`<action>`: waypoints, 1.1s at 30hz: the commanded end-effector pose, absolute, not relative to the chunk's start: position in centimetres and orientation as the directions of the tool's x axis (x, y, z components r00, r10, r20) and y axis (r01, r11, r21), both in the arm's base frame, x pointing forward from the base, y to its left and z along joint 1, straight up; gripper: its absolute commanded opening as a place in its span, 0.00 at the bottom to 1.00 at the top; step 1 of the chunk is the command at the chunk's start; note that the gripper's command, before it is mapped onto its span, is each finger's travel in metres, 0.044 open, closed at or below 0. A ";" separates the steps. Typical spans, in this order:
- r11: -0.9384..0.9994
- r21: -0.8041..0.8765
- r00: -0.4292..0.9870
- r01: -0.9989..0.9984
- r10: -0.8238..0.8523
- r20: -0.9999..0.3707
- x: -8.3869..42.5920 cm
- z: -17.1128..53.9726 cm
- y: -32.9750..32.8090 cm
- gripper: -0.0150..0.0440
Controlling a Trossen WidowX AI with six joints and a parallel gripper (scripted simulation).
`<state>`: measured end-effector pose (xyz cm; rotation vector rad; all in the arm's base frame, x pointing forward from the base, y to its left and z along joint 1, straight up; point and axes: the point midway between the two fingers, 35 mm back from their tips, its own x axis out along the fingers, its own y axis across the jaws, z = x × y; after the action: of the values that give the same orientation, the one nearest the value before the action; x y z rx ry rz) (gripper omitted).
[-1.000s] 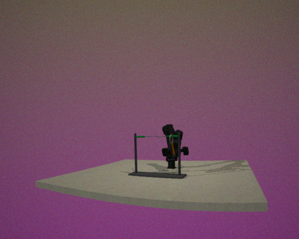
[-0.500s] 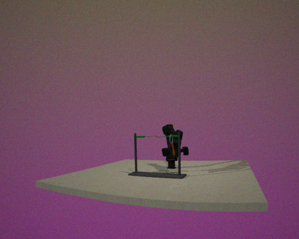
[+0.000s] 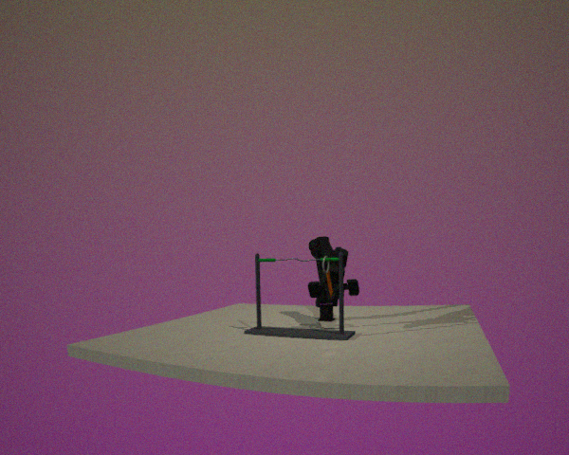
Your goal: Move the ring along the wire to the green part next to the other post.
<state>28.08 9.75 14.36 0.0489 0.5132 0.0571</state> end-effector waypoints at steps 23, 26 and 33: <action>0.997 0.061 0.869 -0.042 0.066 -0.490 27.7 14.6 9.8 0.53; 0.997 0.061 0.868 -0.041 0.066 -0.492 26.9 15.0 9.8 0.53; 0.997 0.060 0.866 -0.039 0.064 -0.496 24.9 16.0 9.6 0.53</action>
<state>25.57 9.68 15.17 0.0404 0.5320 0.0538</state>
